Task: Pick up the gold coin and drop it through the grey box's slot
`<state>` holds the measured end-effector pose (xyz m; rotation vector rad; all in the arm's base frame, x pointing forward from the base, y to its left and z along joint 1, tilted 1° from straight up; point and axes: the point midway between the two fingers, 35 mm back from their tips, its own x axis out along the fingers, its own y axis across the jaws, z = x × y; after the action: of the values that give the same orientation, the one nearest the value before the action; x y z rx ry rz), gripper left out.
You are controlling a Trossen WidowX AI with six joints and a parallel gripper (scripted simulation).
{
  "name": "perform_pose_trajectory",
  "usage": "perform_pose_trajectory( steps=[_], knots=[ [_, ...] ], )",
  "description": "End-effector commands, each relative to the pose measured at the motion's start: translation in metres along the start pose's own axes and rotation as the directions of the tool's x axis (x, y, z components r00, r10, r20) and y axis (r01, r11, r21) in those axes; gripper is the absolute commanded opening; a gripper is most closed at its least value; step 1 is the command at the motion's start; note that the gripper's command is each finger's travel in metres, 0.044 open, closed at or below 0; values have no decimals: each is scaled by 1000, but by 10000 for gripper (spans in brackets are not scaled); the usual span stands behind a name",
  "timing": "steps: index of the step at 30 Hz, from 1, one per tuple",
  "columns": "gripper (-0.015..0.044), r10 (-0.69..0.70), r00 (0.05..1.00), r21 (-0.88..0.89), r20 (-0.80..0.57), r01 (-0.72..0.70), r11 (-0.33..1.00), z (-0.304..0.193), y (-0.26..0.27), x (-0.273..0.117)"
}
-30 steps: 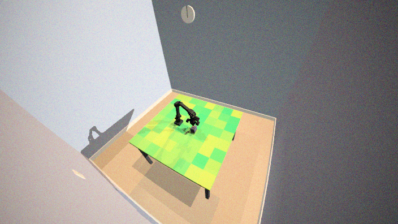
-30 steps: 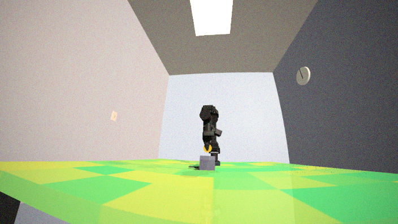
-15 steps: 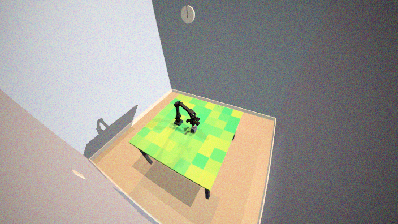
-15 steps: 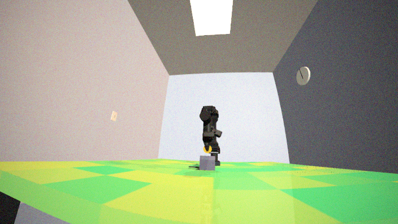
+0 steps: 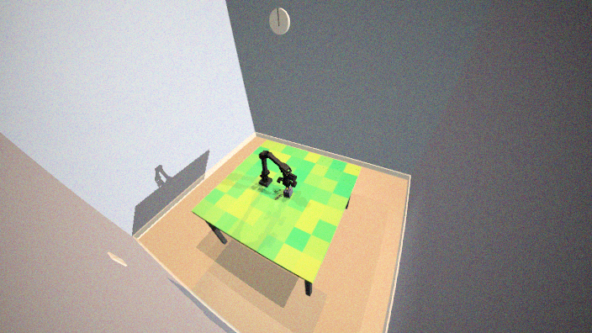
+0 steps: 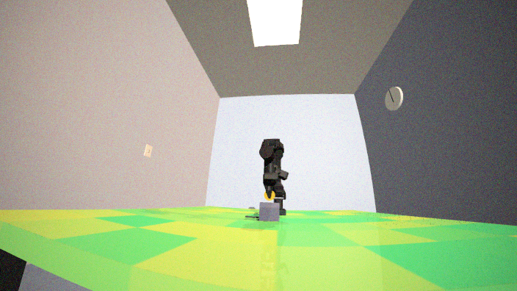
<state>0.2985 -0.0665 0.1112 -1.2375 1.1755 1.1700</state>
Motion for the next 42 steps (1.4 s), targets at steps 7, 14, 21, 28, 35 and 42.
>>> perform_pose_trajectory(
  steps=[7,14,21,28,35,42],
  knots=[
    [0,1,1000,1,1,-1,1000,0,0,6],
    [79,0,1000,0,0,0,1000,0,0,5],
    [161,0,1000,0,0,0,1000,0,0,5],
    [213,0,1000,0,0,0,1000,0,0,2],
    [397,2,1000,0,0,-2,1000,0,0,-22],
    [440,9,1000,0,2,-9,1000,1,4,-55]
  ],
)
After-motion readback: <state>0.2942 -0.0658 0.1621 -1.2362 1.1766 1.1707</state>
